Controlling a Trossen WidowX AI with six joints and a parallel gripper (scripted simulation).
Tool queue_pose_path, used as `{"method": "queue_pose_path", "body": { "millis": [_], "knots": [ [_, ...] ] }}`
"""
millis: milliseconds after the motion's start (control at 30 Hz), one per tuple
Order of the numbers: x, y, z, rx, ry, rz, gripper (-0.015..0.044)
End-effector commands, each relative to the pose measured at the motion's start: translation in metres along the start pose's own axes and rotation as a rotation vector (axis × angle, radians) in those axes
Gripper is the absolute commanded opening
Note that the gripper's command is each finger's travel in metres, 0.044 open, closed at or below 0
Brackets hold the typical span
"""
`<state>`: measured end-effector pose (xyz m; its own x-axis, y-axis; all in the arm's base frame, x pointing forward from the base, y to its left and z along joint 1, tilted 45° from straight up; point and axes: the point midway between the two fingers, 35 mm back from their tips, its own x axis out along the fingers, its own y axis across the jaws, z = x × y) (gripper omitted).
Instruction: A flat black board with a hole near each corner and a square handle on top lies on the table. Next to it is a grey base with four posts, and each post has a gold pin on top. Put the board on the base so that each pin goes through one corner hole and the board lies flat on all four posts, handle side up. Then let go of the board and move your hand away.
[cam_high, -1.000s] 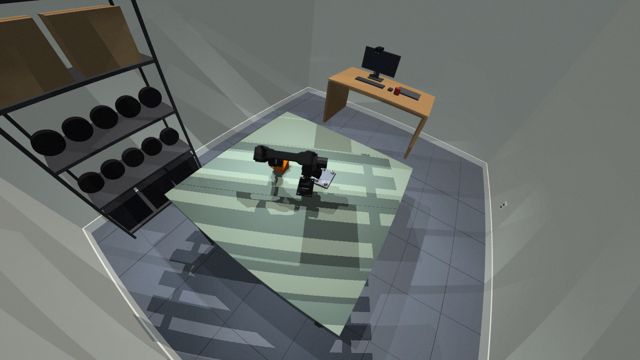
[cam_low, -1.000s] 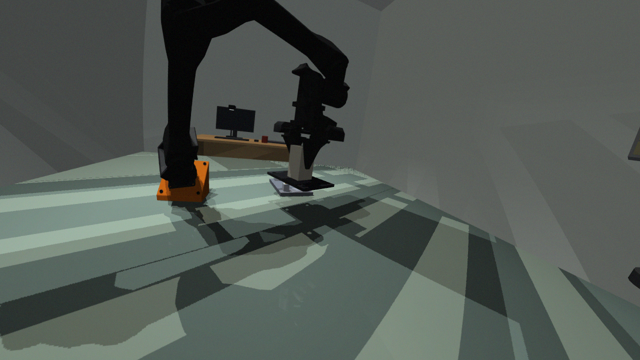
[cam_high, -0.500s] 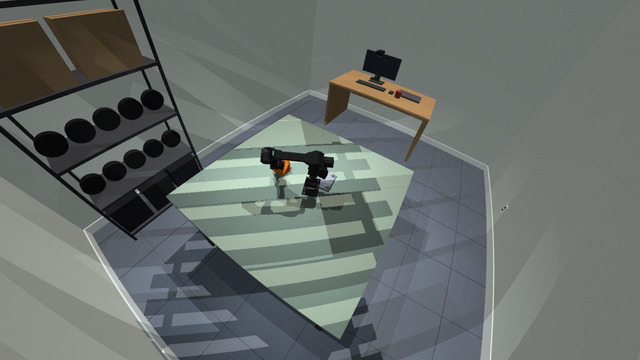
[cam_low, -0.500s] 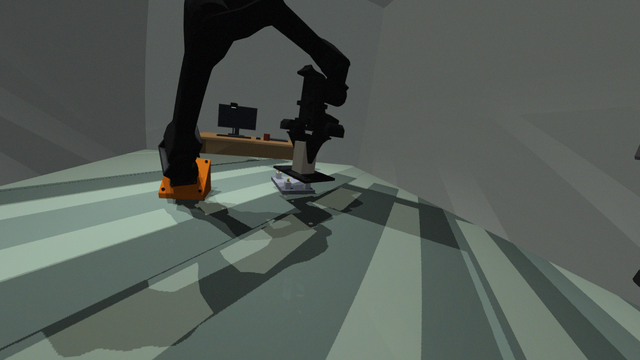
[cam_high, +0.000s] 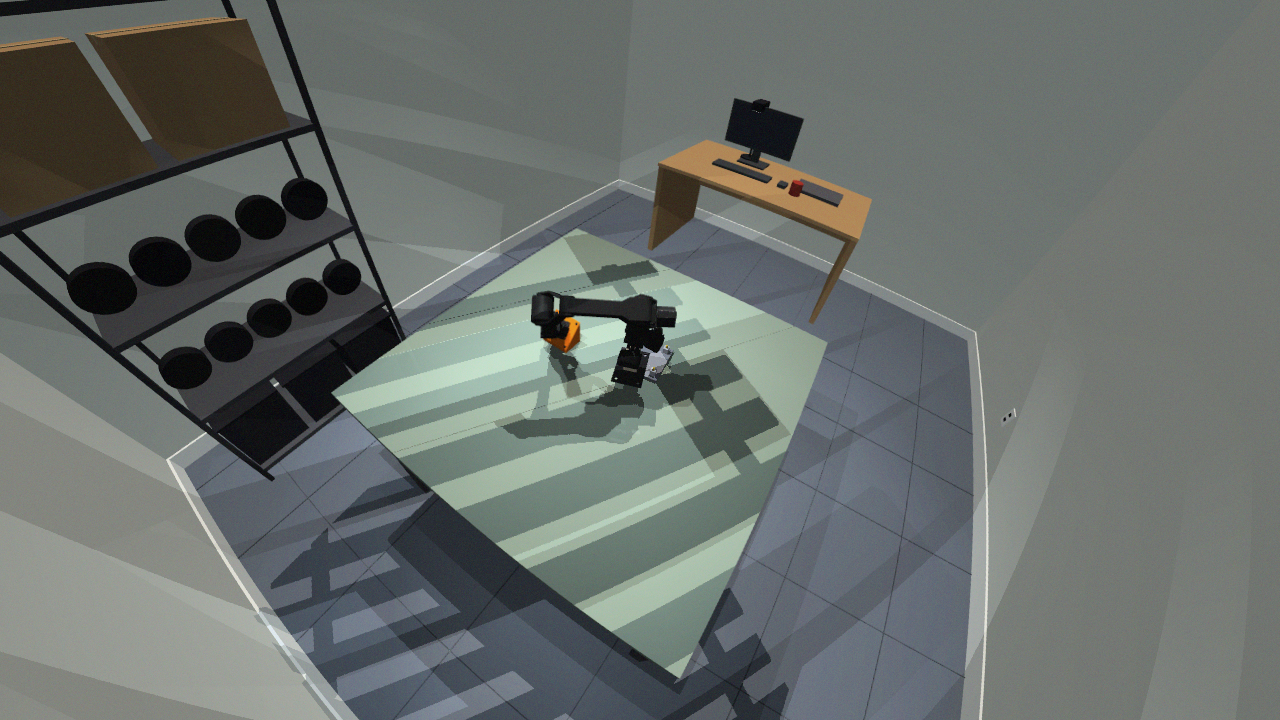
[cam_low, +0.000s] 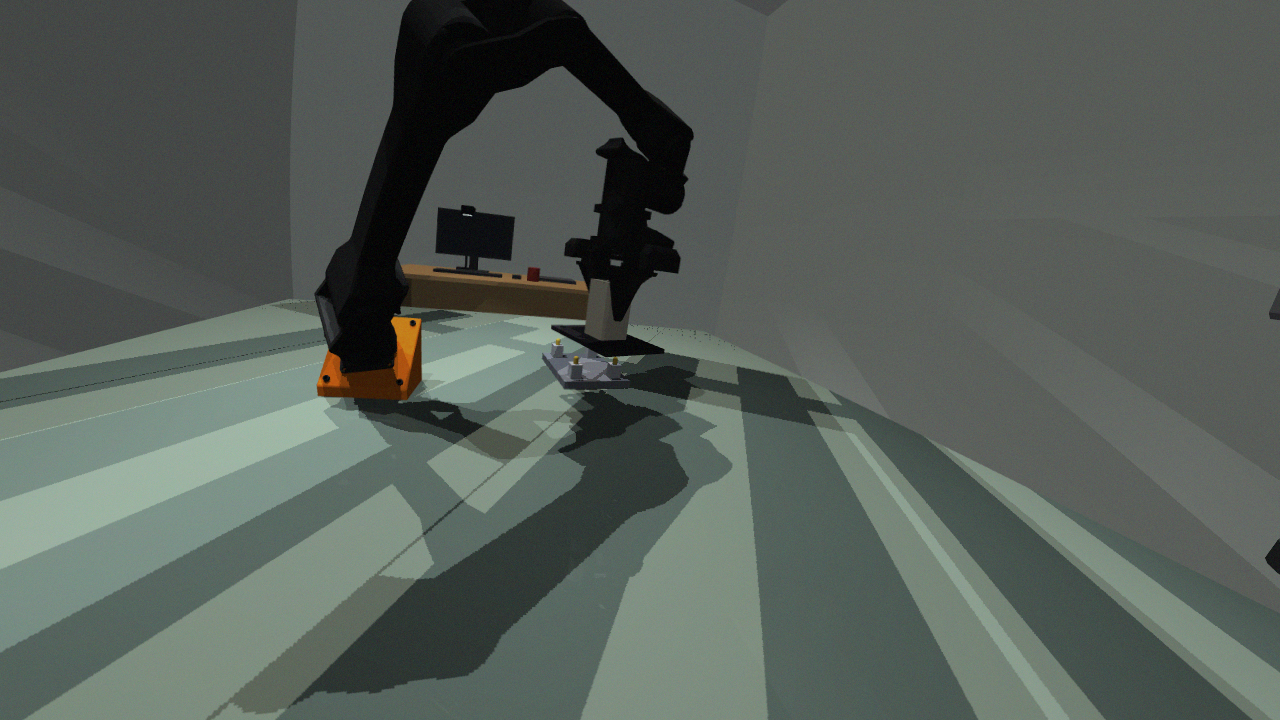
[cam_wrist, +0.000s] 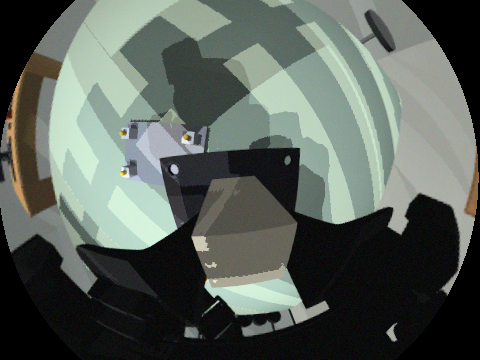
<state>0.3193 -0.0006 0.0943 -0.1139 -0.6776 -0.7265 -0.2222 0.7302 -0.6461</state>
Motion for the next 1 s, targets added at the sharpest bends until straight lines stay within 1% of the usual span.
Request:
{"method": "queue_pose_path", "body": {
  "millis": [0, 967],
  "knots": [
    [-0.001, 0.011, 0.005, -0.003, -0.001, 0.003, 0.0000],
    [0.000, 0.077, 0.035, 0.128, -0.001, 0.003, 0.0000]
  ]
}}
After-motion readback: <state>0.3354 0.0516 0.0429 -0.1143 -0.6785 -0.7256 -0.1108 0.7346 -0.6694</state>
